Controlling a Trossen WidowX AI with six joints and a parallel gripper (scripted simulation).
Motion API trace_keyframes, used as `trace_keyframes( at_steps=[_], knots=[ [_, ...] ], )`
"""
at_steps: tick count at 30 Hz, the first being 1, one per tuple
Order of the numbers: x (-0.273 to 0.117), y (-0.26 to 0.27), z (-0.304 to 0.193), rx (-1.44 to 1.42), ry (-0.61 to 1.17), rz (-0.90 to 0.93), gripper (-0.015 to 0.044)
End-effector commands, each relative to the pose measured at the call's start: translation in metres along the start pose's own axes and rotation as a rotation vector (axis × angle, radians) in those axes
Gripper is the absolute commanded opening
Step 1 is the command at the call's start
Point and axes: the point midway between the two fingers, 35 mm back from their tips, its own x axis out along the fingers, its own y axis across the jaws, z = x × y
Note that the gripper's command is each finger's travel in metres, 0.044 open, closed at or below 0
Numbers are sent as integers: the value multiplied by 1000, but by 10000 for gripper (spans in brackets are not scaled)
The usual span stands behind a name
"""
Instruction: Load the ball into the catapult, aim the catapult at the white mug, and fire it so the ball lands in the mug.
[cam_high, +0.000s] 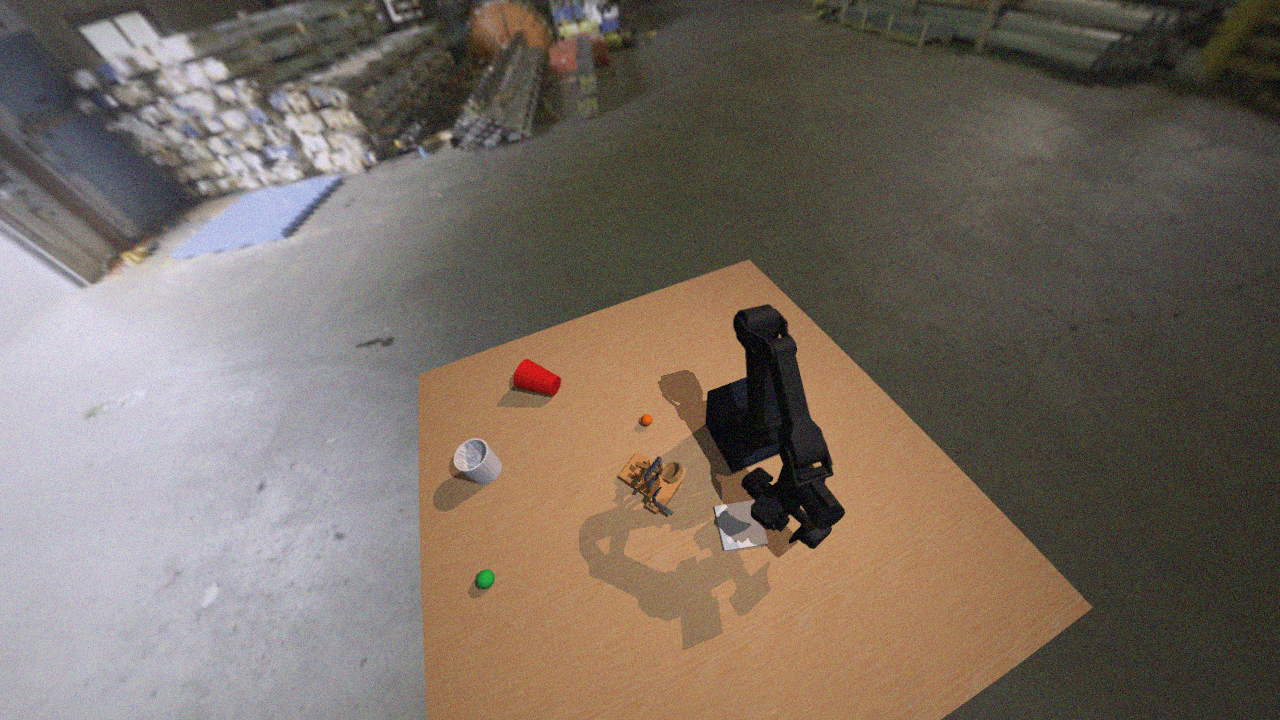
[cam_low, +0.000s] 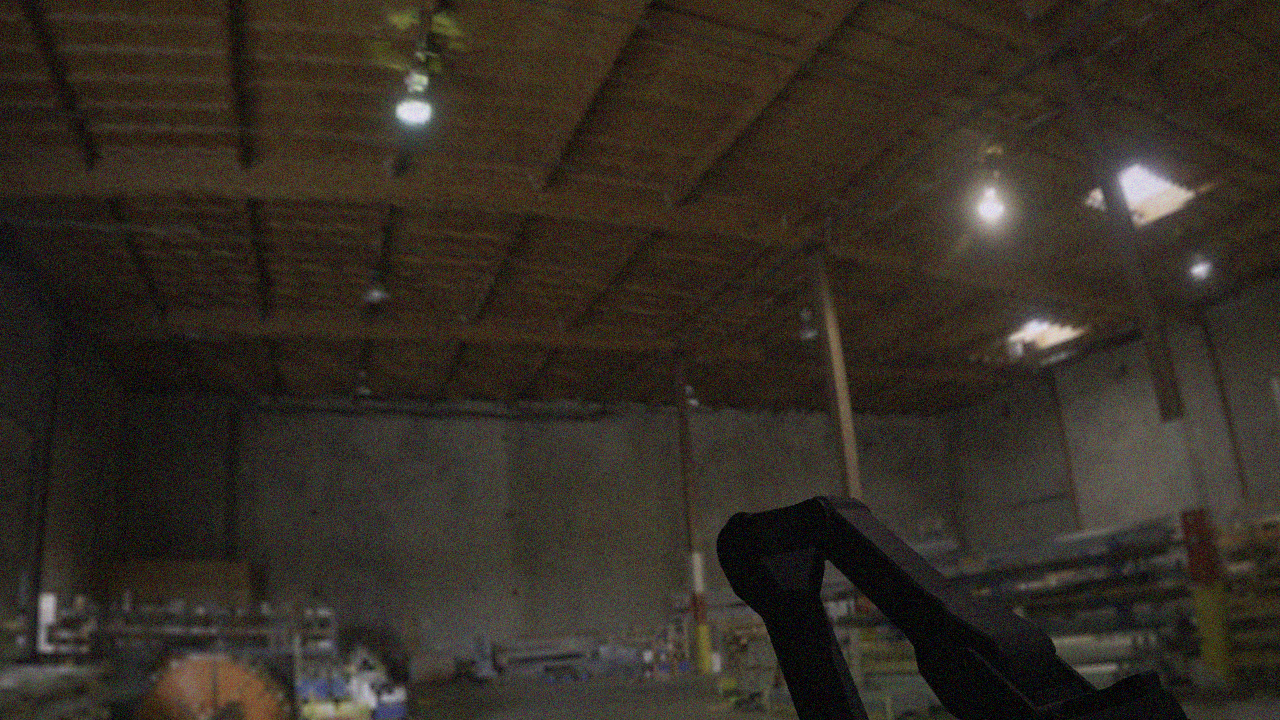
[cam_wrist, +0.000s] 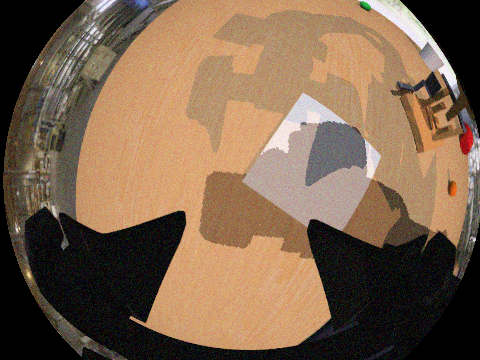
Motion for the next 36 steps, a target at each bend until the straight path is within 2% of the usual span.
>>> trace_keyframes(
  at_steps=[1,2,18,28,36],
  knots=[
    [0,0,0,0,0,-2,426],
    [0,-1,1,1,-2,-9,440],
    [8,-43,53,114,-27,-369,440],
    [2,-78,86,286,8,-547,440],
    [-8,-106,108,488,73,-622,440]
  ],
)
